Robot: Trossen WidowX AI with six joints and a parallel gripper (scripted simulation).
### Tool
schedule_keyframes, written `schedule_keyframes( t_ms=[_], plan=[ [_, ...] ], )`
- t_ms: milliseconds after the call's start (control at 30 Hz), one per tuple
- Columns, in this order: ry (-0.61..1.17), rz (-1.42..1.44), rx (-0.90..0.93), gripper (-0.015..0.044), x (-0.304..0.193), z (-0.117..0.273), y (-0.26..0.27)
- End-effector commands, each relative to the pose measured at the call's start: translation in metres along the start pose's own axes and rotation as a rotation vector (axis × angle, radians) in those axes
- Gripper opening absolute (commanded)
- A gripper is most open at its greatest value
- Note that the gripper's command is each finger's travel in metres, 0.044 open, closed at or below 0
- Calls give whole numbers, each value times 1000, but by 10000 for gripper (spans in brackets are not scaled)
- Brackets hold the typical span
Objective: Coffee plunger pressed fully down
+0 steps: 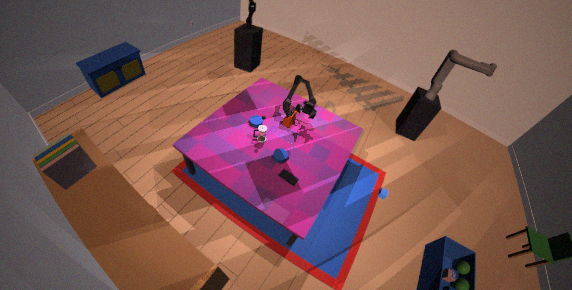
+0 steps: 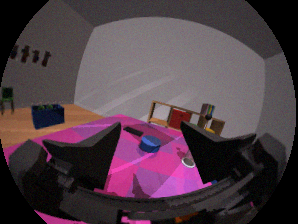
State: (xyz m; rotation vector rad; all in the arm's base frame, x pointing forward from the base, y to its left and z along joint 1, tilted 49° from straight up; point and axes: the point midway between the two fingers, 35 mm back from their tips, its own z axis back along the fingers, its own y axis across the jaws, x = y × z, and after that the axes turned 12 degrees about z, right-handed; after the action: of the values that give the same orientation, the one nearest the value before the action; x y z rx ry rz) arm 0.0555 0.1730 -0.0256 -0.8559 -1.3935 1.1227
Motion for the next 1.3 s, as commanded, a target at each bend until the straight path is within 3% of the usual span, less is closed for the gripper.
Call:
schedule_keyframes(
  t_ms=[0,233,633,867,1067,1267],
  plan=[
    [6,-2,1,426,1,-1,0],
    [179,-44,12,440,20,-24,-13],
    [534,-194,-55,440,41,-117,-100],
    [715,-270,-166,440,15,-168,-190],
    [842,-317,-291,440,-25,-188,-270],
    [869,-323,-315,440,-38,-189,-284]
  ],
)
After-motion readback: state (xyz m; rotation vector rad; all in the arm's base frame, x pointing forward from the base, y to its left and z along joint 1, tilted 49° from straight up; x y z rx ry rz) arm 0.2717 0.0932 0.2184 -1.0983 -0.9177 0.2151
